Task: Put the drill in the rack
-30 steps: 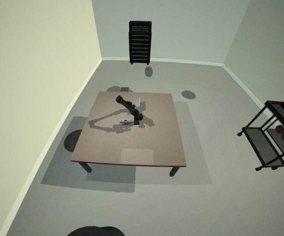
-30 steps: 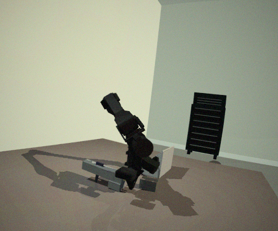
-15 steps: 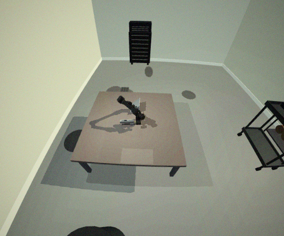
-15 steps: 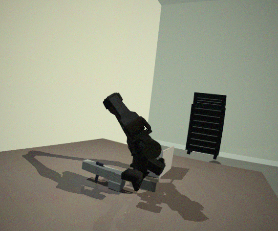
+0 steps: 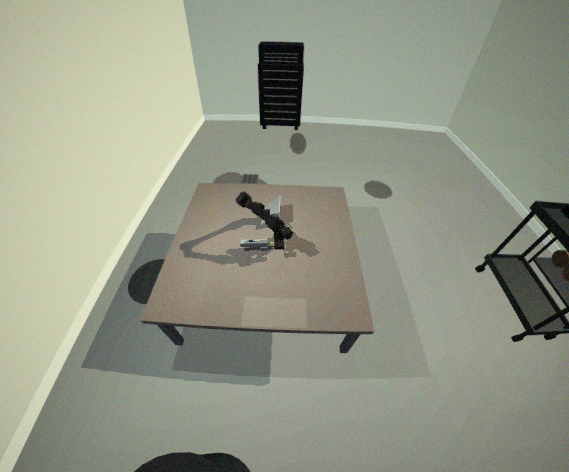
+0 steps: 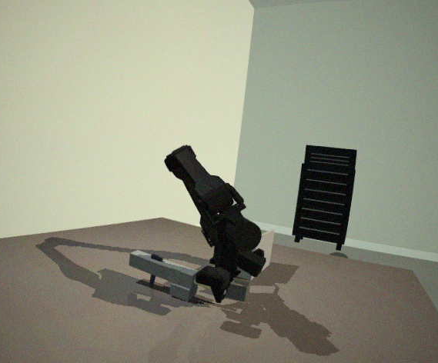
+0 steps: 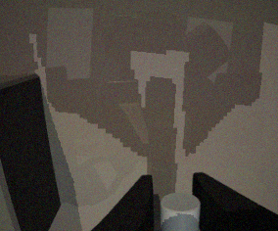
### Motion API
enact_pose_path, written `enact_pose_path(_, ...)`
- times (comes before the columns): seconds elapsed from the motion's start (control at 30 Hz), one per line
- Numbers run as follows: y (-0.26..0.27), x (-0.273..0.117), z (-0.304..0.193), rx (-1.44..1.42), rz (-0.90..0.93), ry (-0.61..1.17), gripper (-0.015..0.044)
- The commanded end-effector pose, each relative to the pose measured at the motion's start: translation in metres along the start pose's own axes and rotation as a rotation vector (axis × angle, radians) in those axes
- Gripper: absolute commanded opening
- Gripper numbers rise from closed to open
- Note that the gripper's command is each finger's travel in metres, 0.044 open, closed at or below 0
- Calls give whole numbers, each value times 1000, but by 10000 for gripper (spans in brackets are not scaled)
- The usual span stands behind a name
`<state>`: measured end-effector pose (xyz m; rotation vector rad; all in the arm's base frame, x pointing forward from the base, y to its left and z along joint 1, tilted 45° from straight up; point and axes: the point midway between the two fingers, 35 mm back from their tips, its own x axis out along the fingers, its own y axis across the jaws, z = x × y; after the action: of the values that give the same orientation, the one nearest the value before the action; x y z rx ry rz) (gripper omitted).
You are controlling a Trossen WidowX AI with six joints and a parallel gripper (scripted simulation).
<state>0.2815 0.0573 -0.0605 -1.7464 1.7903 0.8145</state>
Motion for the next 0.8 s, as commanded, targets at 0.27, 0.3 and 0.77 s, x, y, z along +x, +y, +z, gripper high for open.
enact_pose_path(0.27, 1, 1, -4, 3, -1, -1, 394)
enact_pose_path(0.3, 1, 1, -4, 3, -1, -1, 420)
enact_pose_path(0.77, 0, 2, -9, 3, -1, -1, 440)
